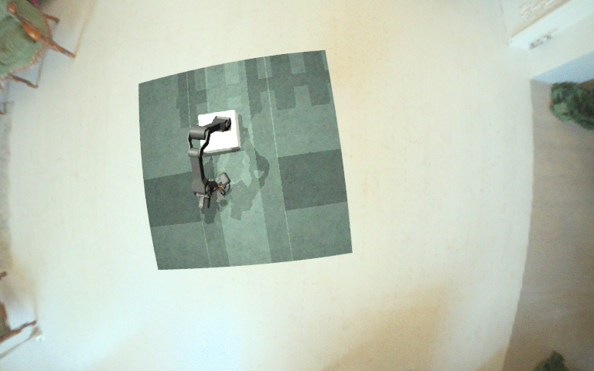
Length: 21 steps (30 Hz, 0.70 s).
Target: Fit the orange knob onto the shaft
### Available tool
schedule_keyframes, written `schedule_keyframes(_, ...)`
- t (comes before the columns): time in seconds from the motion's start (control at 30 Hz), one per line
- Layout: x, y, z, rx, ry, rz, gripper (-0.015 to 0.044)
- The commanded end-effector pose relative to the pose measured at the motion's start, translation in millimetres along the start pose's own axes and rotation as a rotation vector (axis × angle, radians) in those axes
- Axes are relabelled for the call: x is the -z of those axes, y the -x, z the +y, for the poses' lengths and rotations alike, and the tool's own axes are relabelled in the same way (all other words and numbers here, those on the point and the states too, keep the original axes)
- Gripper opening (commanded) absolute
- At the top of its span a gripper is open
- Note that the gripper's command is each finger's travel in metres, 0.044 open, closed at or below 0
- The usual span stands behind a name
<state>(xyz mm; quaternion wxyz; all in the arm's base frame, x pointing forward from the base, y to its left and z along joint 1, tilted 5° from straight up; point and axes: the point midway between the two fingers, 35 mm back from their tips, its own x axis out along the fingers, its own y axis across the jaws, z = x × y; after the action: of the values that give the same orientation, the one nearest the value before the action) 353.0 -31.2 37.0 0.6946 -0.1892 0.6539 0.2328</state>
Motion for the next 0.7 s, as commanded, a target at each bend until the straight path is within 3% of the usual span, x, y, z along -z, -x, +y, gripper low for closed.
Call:
schedule_keyframes(0.0, -3.2, 2.0, -2.1, 0.002, 0.074, -0.007, 0.0)
schedule_keyframes(0.67, -4.1, -0.6, -3.2, 0.002, 0.074, -0.007, 0.0)
